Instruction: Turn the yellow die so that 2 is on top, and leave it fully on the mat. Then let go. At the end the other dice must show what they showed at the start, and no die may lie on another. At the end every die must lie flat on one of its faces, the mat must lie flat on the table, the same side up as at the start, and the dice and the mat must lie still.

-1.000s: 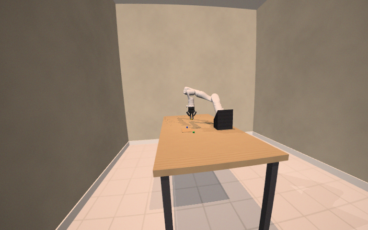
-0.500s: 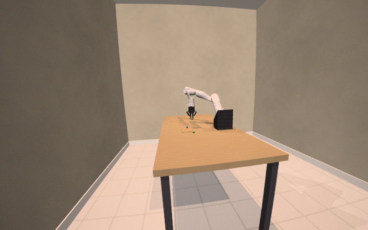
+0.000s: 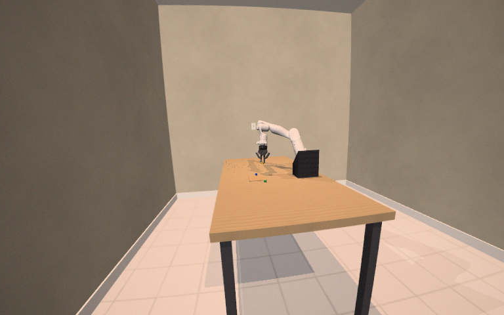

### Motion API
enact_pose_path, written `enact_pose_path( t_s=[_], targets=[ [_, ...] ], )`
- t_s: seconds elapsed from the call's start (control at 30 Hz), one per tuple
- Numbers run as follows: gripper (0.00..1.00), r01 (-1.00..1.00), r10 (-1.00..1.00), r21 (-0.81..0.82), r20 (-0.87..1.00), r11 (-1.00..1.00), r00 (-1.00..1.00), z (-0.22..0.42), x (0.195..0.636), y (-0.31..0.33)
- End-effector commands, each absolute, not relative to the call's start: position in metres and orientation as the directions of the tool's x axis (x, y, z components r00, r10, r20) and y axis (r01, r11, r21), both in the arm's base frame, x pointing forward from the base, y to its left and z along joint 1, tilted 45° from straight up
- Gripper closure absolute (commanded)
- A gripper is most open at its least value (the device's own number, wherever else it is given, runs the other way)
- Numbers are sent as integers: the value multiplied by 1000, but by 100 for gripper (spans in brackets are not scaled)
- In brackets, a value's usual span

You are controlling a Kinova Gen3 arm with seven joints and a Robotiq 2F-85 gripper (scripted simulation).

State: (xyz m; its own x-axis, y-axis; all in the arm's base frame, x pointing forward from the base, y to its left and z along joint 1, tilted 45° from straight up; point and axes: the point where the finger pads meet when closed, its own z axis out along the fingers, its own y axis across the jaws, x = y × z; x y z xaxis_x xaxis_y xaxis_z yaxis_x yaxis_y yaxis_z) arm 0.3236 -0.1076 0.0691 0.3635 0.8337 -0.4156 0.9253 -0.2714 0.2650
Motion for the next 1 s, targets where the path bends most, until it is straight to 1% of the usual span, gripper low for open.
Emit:
enact_pose_path(
  t_s=[0.0, 0.13, 0.2, 0.6, 0.97],
  targets=[
    [89, 917, 862, 272, -342, -291, 375, 74, 321, -122],
    [89, 918, 901, 271, -244, -291, 358, 74, 321, -124],
    [89, 918, 901, 271, -244, -291, 358, 74, 321, -124],
    [89, 917, 957, 273, 60, -289, 284, 74, 318, -127],
    [89, 917, 951, 274, 194, -289, 242, 76, 318, -129]
  ],
)
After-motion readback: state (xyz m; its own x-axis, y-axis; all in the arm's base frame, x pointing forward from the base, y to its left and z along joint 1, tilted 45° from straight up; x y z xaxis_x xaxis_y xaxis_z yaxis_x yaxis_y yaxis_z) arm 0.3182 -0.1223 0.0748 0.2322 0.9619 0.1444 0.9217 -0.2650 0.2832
